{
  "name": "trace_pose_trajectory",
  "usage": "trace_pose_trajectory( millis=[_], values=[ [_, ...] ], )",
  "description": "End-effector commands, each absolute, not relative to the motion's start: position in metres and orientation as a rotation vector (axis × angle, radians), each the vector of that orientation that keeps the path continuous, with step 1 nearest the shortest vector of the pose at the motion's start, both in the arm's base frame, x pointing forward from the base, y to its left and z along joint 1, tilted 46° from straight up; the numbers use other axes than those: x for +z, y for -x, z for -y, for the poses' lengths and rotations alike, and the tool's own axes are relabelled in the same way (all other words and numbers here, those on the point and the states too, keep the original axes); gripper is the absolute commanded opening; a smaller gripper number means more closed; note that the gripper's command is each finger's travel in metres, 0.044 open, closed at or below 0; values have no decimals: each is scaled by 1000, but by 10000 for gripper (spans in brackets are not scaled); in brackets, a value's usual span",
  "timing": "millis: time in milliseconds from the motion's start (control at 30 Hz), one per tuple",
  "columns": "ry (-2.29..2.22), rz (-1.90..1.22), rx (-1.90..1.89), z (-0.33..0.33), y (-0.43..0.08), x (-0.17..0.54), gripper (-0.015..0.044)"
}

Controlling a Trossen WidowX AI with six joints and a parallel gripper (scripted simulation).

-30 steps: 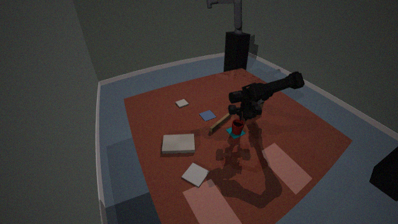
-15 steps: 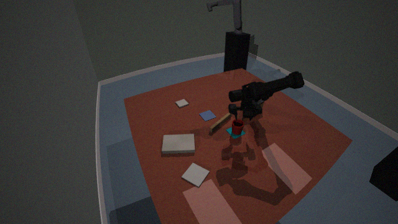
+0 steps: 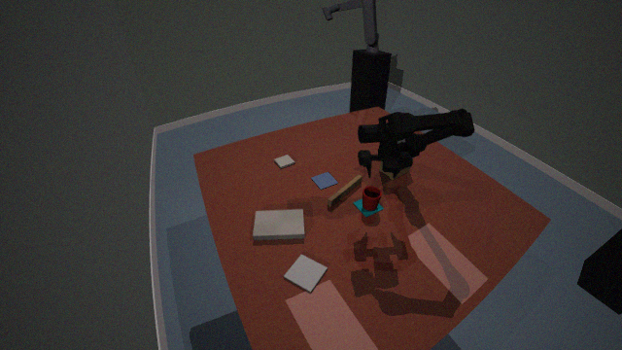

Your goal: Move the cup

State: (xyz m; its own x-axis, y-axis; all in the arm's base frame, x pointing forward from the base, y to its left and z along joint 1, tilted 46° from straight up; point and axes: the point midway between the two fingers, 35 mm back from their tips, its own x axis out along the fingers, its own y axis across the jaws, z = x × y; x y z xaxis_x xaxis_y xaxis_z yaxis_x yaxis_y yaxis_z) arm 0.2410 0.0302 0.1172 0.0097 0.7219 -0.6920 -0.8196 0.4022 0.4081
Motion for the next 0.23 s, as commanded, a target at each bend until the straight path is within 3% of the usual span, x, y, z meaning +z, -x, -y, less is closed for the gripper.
trace_pose_trajectory(
  millis=[0, 200],
  values=[
    [130, -992, 1211, -24, -241, 124, 440],
    [122, -990, 1207, -26, -241, 121, 440]
  ],
)
